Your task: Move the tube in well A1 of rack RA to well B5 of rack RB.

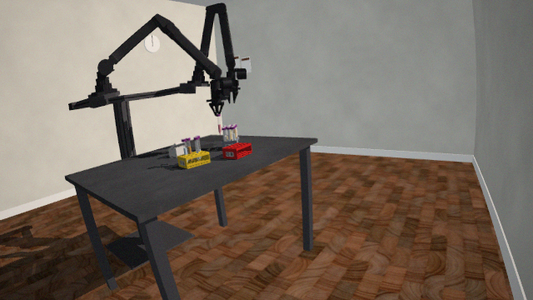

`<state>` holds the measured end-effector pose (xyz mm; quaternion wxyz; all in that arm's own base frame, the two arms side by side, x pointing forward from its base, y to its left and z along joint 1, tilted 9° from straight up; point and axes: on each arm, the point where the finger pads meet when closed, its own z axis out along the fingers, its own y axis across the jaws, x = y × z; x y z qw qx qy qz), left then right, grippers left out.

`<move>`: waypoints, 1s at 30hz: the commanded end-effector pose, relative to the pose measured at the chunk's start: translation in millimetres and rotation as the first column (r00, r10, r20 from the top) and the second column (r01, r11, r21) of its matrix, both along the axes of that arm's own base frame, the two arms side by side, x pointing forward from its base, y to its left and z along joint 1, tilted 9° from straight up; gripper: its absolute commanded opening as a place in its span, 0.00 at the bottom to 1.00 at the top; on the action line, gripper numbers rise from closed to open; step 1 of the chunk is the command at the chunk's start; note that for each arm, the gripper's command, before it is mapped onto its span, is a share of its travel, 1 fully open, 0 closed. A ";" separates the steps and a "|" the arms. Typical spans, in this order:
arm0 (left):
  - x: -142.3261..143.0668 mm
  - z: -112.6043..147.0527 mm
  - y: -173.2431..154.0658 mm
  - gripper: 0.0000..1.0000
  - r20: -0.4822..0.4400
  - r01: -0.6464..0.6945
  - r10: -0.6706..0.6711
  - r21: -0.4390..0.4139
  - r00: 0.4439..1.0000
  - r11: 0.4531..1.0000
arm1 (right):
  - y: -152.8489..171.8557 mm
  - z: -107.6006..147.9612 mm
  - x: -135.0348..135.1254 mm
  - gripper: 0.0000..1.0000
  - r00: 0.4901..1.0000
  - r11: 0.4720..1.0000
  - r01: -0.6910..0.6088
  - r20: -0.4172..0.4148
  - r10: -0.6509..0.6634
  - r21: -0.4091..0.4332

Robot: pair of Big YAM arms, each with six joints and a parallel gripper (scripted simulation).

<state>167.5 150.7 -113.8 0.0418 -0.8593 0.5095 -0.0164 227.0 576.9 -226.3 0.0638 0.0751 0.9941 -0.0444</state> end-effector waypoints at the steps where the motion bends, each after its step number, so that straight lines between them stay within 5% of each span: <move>1: 1.9 0.9 1.8 0.30 0.005 0.000 0.000 0.004 1.000 1.000 | 7.7 26.4 24.7 0.00 1.000 0.999 -0.001 0.020 0.000 0.053; 12: 1.9 0.9 1.8 0.30 0.005 0.000 0.000 0.004 1.000 1.000 | -7.3 27.9 30.5 0.00 0.999 0.998 -0.029 0.022 0.028 0.052; 14: 1.9 0.9 1.8 0.30 0.005 0.000 0.000 0.004 1.000 1.000 | -19.5 28.4 50.7 0.00 1.000 0.999 -0.002 0.022 0.000 0.052; 25: 1.9 0.9 1.8 0.30 0.005 0.000 0.000 0.004 1.000 1.000 | -46.5 32.4 76.4 0.00 1.000 0.999 -0.002 0.025 0.000 0.050; 28: 1.9 0.9 1.8 0.30 0.005 0.000 0.000 0.004 1.000 1.000 | -29.8 39.0 69.5 0.00 0.999 0.997 -0.029 0.035 0.027 0.070; 30: 1.9 0.9 1.8 0.30 0.005 0.000 0.000 0.004 1.000 1.000 | -51.4 33.6 79.3 0.00 1.000 0.999 -0.009 0.024 0.008 0.050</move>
